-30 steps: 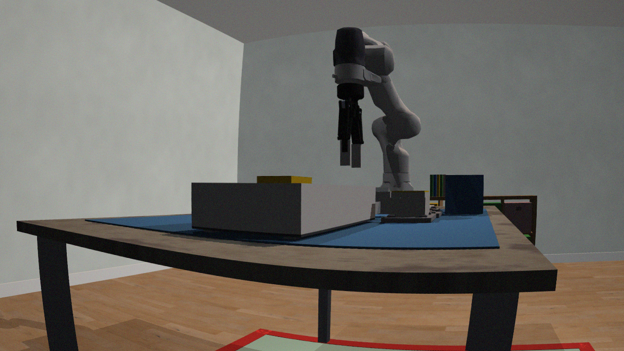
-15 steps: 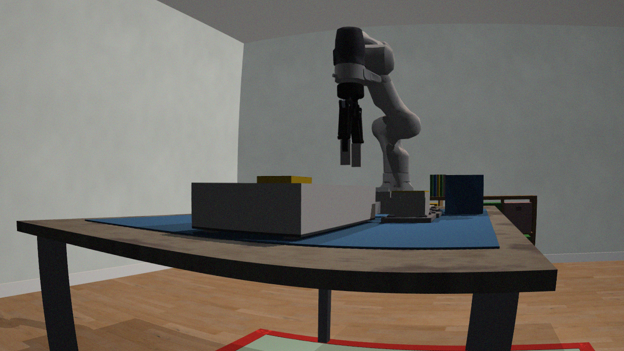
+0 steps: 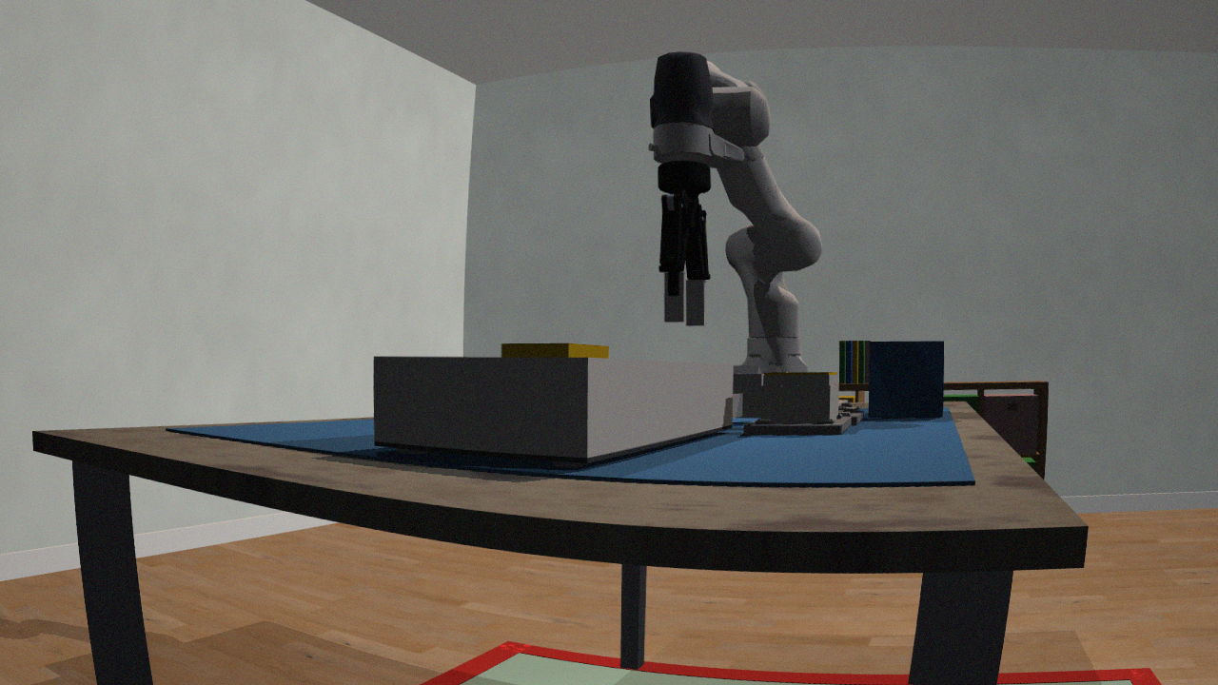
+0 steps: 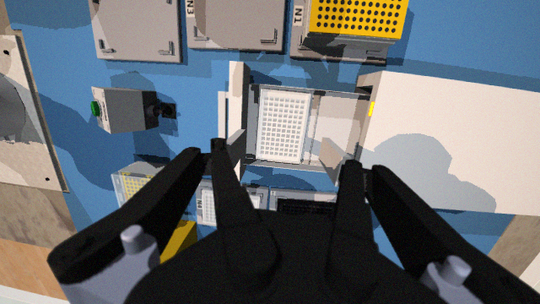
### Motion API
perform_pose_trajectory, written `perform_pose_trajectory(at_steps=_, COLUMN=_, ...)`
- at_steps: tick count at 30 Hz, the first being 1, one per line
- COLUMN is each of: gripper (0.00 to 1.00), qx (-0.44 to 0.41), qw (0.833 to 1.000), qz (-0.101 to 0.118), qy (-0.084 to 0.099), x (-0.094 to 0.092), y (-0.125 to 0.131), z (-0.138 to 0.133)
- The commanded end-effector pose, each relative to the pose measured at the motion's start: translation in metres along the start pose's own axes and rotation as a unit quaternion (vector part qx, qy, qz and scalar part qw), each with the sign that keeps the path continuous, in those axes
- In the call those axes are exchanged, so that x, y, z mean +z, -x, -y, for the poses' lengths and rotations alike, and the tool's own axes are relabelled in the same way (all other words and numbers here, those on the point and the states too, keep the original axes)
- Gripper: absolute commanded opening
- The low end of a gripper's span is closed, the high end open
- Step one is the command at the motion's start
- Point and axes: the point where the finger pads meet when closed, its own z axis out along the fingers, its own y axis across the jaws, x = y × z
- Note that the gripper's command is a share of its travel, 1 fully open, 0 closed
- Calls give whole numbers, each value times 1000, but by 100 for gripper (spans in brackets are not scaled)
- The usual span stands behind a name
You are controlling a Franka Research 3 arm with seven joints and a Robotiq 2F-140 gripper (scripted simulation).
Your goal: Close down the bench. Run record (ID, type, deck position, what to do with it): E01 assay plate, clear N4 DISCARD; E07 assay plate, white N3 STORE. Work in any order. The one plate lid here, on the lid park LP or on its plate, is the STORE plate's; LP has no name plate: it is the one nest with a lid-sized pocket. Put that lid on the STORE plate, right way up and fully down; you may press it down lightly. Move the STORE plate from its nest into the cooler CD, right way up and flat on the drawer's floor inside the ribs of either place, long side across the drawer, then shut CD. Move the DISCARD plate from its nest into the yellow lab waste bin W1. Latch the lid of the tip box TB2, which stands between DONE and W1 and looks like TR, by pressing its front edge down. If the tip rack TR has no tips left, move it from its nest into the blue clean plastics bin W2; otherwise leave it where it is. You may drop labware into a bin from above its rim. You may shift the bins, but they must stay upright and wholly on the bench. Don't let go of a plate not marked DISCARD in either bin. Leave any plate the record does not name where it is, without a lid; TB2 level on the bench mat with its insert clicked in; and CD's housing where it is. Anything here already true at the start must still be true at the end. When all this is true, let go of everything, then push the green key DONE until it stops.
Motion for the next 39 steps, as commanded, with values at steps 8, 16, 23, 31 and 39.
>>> perform_pose_trajectory(at_steps=8, gripper=61, qx=-1, qw=1000, qz=0, qy=0, x=-2, y=1, z=0)
perform_pose_trajectory(at_steps=16, gripper=61, qx=-1, qw=1000, qz=0, qy=0, x=-2, y=1, z=0)
perform_pose_trajectory(at_steps=23, gripper=0, qx=-1, qw=1000, qz=0, qy=0, x=5, y=2, z=27)
perform_pose_trajectory(at_steps=31, gripper=0, qx=-1, qw=1000, qz=0, qy=0, x=10, y=2, z=50)
perform_pose_trajectory(at_steps=39, gripper=0, qx=-1, qw=1000, qz=0, qy=0, x=18, y=2, z=81)
